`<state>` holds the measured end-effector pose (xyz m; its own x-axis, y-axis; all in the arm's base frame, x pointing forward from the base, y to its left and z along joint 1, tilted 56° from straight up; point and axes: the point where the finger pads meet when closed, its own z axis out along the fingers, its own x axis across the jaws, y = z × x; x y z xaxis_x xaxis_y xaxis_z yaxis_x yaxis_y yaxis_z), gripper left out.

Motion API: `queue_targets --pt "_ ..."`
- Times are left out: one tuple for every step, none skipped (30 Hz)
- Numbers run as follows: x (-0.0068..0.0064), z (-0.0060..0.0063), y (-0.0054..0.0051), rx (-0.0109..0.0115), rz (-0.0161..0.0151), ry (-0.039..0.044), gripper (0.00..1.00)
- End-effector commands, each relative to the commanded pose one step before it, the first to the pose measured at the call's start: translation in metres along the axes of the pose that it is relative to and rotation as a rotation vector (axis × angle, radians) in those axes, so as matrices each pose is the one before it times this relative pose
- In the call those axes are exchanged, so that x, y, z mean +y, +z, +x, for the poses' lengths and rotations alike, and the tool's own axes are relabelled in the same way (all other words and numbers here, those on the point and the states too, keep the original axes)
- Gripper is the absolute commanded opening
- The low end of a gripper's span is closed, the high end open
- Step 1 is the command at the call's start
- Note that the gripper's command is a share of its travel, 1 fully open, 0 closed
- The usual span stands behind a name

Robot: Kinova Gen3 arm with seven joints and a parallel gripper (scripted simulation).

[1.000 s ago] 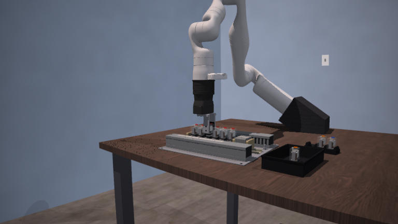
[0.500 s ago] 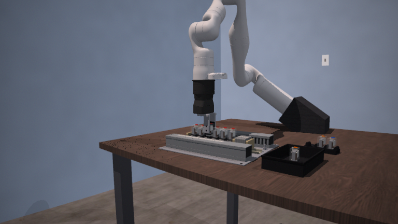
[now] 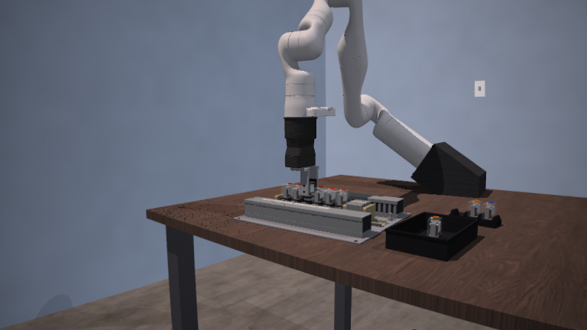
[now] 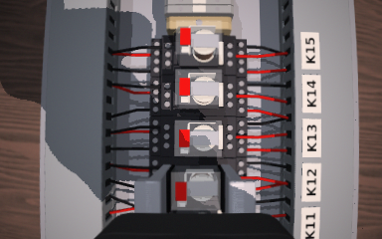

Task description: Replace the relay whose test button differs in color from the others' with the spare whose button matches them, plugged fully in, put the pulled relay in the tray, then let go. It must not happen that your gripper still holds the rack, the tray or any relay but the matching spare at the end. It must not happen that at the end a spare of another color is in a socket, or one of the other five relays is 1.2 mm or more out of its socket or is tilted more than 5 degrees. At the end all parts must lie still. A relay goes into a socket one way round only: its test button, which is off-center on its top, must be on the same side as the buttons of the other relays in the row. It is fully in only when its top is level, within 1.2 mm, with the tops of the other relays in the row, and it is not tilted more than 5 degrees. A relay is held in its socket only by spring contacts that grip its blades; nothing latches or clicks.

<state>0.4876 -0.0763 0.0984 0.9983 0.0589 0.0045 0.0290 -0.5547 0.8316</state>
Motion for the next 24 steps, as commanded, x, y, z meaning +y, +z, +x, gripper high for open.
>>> queue_targets --pt "-0.00092 0.0015 -0.00454 0.00146 0.00601 0.01368 0.0" --pt "0.0 0.0 0.0 0.0 0.0 0.0 0.0" --pt "0.00063 -0.00075 0.00308 0.00049 -0.0048 -0.01301 0.0" --pt "0.00001 0.00009 -0.00026 -0.00004 0.00034 0.00093 0.0" --pt "0.00001 0.00009 -0.00026 -0.00004 0.00034 0.00093 0.0" --pt "0.00001 0.00009 -0.00026 -0.00004 0.00034 0.00093 0.0" --pt "0.00001 0.00009 -0.00026 -0.00004 0.00034 0.00093 0.0" --pt "0.00001 0.00009 -0.00026 -0.00004 0.00034 0.00093 0.0" --pt "0.00001 0.00009 -0.00026 -0.00004 0.00034 0.00093 0.0" --pt "0.00001 0.00009 -0.00026 -0.00004 0.00034 0.00093 0.0" --pt "0.00001 0.00009 -0.00026 -0.00004 0.00034 0.00093 0.0" --pt "0.00001 0.00009 -0.00026 -0.00004 0.00034 0.00093 0.0" --pt "0.00001 0.00009 -0.00026 -0.00004 0.00034 0.00093 0.0" --pt "0.00001 0.00009 -0.00026 -0.00004 0.00034 0.00093 0.0" --pt "0.00001 0.00009 -0.00026 -0.00004 0.00034 0.00093 0.0" --pt "0.00001 0.00009 -0.00026 -0.00004 0.00034 0.00093 0.0" --pt "0.00001 0.00009 -0.00026 -0.00004 0.00034 0.00093 0.0" --pt "0.0 0.0 0.0 0.0 0.0 0.0 0.0" --pt "0.0 0.0 0.0 0.0 0.0 0.0 0.0" --pt "-0.00009 -0.00079 0.00292 0.00064 -0.00378 -0.01259 0.0" --pt "0.00006 0.00007 -0.00022 -0.00005 0.00027 0.0009 0.0" --pt "0.00006 0.00007 -0.00022 -0.00005 0.00027 0.0009 0.0" --pt "0.00006 0.00007 -0.00022 -0.00005 0.00027 0.0009 0.0" --pt "0.00006 0.00007 -0.00022 -0.00005 0.00027 0.0009 0.0"
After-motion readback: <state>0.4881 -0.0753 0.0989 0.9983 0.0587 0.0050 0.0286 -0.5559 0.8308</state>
